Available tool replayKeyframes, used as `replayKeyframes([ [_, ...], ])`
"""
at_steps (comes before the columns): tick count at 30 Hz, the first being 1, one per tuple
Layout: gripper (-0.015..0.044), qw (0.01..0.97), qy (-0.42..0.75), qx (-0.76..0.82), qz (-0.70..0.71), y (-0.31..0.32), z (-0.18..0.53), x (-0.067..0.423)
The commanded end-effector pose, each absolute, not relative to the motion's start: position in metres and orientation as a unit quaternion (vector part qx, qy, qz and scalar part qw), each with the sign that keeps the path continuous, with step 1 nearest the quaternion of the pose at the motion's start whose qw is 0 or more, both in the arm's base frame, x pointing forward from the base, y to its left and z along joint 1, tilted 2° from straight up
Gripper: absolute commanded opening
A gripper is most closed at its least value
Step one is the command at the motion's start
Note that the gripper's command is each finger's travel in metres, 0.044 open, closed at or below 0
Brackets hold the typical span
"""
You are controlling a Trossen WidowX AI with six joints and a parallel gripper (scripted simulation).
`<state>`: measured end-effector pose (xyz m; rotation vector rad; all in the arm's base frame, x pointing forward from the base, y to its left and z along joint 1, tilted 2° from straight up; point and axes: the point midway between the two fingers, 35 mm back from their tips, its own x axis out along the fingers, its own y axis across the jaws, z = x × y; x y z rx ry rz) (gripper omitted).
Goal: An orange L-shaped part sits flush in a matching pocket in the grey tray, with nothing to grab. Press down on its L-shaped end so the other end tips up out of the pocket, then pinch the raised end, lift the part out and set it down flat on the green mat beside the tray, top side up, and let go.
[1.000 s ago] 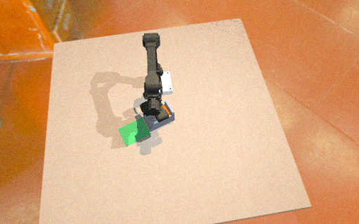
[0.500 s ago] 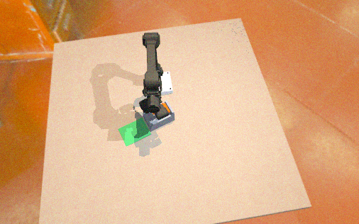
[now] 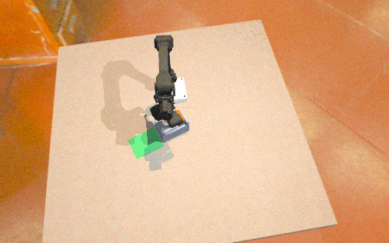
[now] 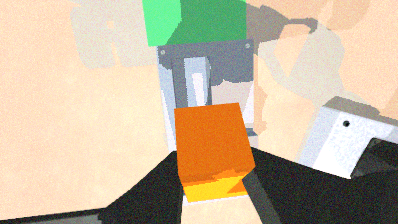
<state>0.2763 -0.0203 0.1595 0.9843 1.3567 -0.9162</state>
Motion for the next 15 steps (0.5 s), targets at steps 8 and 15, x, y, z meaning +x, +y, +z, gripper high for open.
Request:
replayKeyframes([
  [8,0.0,0.578,0.58,0.422,-0.389,-0.024,0.166,0.277],
  [15,0.0,0.579,0.58,0.421,-0.39,-0.05,0.162,0.284],
])
